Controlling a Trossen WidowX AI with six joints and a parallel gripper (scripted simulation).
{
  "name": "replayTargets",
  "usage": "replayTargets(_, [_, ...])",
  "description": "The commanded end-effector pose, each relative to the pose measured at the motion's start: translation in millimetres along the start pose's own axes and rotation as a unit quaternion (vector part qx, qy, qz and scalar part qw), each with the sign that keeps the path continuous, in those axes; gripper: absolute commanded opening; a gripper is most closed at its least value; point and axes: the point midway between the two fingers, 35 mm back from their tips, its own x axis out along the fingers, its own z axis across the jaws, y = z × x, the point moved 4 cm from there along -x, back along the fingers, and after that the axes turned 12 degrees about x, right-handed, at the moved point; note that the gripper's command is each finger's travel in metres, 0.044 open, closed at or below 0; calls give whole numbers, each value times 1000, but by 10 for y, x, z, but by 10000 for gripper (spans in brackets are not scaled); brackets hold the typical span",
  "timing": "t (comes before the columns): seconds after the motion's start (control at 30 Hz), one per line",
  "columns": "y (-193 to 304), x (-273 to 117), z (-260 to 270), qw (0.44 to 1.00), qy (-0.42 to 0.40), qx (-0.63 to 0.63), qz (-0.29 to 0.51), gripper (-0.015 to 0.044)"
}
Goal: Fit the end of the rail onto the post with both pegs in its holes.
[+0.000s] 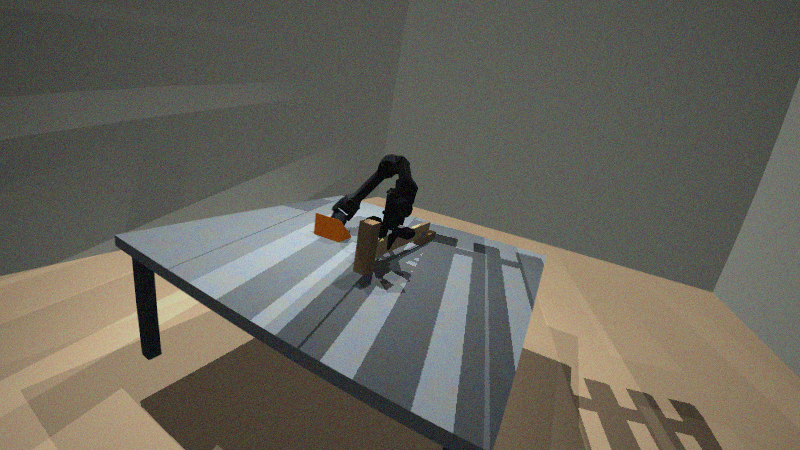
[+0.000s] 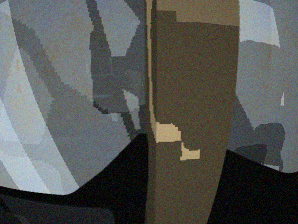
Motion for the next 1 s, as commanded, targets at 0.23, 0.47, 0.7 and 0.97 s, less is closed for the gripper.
replayTargets(0.23, [48,-25,-30,1000,6,-1,2,0])
replayTargets(0.47, [68,-24,-34,1000,6,-1,2,0])
replayTargets(0.7, [88,-31,-39,1000,6,-1,2,0])
replayTargets(0.97, [111,-39,-43,1000,6,-1,2,0])
